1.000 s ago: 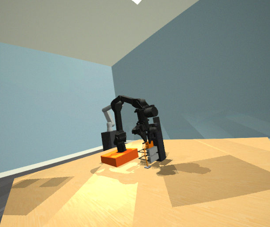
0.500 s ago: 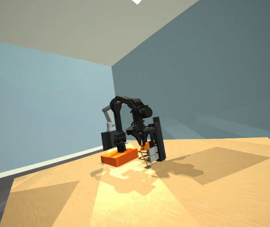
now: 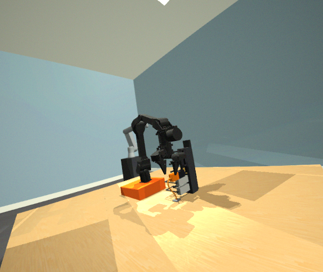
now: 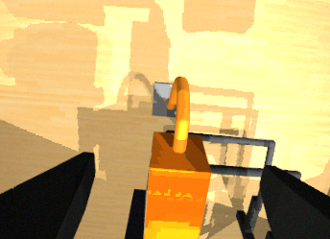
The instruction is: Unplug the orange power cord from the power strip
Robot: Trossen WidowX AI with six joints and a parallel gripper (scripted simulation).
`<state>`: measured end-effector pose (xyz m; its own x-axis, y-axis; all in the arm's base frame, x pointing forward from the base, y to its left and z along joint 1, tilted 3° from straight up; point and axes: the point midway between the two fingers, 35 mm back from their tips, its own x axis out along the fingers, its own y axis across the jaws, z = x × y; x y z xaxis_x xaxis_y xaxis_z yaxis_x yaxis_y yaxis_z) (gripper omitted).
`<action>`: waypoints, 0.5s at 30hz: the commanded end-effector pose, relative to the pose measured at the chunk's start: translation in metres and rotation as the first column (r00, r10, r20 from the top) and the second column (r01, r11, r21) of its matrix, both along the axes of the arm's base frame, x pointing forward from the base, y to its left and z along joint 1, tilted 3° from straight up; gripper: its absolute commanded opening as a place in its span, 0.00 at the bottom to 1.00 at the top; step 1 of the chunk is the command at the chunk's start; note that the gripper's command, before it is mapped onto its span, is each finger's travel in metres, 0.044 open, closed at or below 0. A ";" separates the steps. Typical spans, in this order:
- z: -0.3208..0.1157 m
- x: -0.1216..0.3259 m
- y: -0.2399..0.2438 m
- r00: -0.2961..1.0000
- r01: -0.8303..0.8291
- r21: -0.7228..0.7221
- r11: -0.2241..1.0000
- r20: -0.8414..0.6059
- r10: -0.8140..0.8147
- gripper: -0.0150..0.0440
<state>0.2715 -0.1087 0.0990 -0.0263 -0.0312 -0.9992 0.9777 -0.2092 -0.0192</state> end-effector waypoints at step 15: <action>0.015 -0.012 -0.058 1.000 0.002 -0.009 1.000 -0.001 -0.002 1.00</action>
<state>0.2595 -0.1659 0.1135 -0.0252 -0.0399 -0.9989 0.9766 -0.2143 -0.0161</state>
